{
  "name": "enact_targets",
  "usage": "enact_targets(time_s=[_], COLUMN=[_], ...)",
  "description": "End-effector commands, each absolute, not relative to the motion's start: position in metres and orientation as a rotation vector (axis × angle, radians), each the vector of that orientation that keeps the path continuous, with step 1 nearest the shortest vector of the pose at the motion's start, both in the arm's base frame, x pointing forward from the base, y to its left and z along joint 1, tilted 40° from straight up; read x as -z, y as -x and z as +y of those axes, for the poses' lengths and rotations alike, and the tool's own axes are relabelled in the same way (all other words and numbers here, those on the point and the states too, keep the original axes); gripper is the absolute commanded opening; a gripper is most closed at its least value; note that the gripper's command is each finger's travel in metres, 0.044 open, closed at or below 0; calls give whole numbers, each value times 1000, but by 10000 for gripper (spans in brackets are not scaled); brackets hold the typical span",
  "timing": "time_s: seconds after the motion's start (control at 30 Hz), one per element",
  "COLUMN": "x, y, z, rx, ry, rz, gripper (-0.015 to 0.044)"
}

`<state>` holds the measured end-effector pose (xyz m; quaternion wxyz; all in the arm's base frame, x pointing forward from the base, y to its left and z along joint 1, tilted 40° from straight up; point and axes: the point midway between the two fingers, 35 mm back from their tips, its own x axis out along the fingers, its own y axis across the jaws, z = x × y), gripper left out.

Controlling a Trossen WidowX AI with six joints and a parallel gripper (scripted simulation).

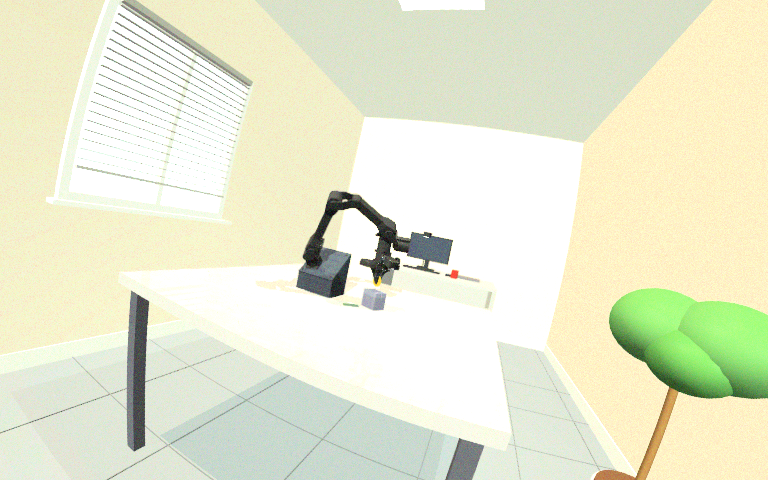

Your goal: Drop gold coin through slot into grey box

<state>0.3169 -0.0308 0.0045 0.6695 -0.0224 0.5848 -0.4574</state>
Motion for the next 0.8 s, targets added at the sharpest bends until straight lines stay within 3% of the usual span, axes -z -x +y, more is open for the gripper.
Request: enact_targets(time_s=[0.0,0.77], x=[-5,2], y=[-320,-316], z=[-29,-36], rx=[1034,1029], ry=[41,54], rz=[1313,1320], gripper=[0,0])
